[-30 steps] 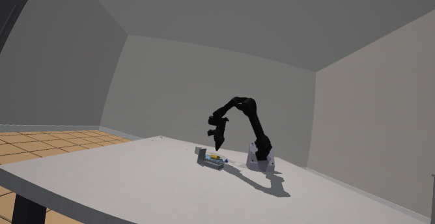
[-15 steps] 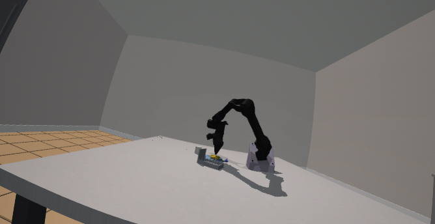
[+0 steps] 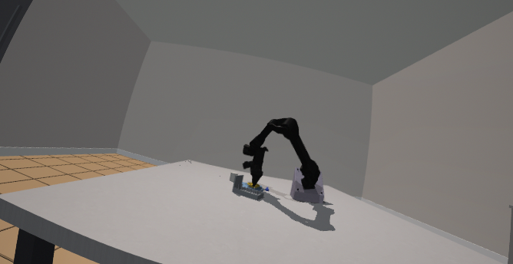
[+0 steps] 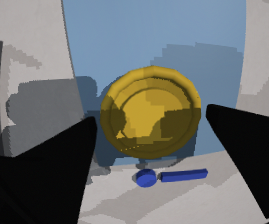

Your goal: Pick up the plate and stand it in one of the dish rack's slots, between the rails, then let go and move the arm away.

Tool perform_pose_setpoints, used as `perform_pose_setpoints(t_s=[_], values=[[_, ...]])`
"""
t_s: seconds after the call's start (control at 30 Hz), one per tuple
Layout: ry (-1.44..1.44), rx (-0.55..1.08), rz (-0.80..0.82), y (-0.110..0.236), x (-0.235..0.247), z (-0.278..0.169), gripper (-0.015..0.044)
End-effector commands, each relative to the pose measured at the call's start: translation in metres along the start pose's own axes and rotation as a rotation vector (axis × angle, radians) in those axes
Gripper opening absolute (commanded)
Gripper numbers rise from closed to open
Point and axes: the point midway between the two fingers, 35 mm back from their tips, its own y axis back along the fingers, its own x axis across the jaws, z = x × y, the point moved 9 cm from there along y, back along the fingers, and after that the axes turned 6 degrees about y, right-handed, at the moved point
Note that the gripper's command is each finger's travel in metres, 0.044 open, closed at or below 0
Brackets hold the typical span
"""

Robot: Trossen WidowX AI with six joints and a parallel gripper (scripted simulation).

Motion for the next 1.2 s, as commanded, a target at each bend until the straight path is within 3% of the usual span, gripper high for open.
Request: perform_pose_setpoints(t_s=[0.0, 0.4, 0.73, 1.17], values=[[-0.006, -0.001, 0.005, -0.006, 0.000, -0.002, 0.0400], [-0.006, -0.001, 0.006, -0.010, 0.000, -0.002, 0.0396], [-0.006, -0.001, 0.006, -0.010, 0.000, -0.002, 0.0329], [-0.009, -0.001, -0.006, 0.044, -0.006, 0.006, 0.0000]])
